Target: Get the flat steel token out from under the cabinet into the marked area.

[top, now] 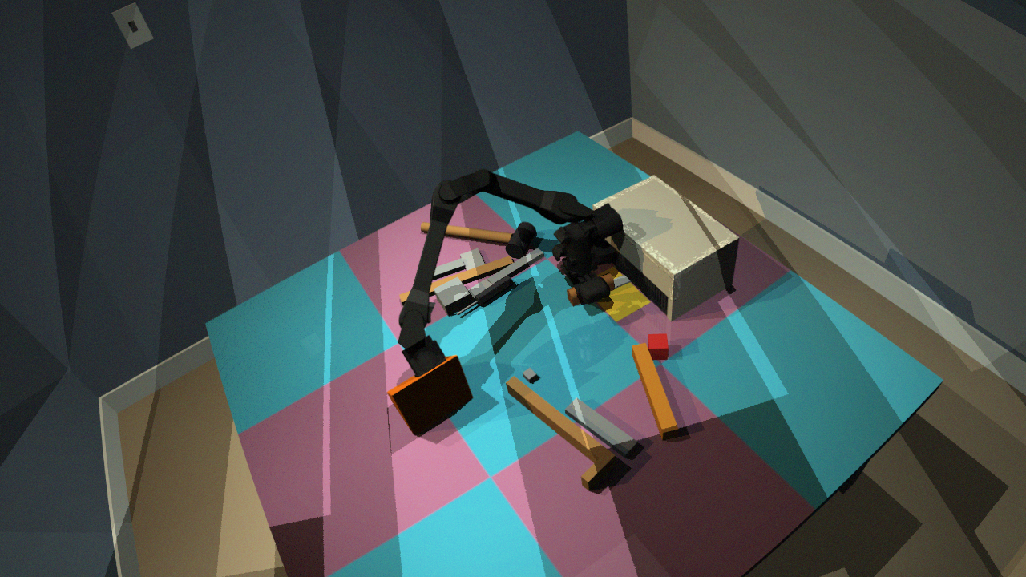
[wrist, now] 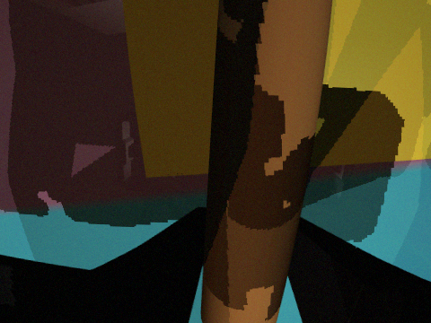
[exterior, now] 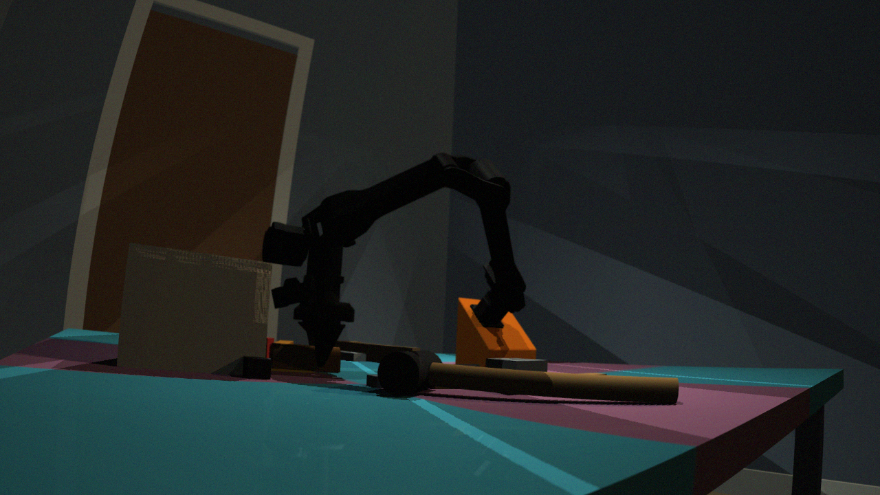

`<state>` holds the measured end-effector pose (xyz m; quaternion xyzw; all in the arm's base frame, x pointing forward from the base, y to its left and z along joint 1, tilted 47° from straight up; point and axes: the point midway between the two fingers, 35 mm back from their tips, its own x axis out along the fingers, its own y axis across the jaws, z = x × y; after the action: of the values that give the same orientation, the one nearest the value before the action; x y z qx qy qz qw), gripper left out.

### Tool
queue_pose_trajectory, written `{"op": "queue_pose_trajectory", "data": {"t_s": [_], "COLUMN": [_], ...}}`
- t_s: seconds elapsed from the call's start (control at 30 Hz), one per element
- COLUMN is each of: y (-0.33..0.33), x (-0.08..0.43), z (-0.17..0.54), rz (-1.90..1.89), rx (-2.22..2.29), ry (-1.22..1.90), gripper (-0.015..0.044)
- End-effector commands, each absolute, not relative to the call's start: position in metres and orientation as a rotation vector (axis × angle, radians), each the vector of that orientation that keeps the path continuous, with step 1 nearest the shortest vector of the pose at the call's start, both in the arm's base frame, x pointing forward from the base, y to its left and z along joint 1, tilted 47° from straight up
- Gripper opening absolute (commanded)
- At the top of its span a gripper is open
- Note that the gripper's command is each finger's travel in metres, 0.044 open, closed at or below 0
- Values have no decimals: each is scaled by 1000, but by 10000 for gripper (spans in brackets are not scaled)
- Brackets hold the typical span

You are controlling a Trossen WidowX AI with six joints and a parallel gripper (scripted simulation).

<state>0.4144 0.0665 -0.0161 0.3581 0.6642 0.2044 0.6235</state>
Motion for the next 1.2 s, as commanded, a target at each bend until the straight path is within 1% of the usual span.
{"op": "queue_pose_trajectory", "data": {"t_s": [0.0, 1.17], "y": [65, 71], "x": [414, 385], "z": [-19, -14], "rz": [466, 466], "rx": [813, 814], "ry": [1525, 1526], "gripper": [0, 0]}}
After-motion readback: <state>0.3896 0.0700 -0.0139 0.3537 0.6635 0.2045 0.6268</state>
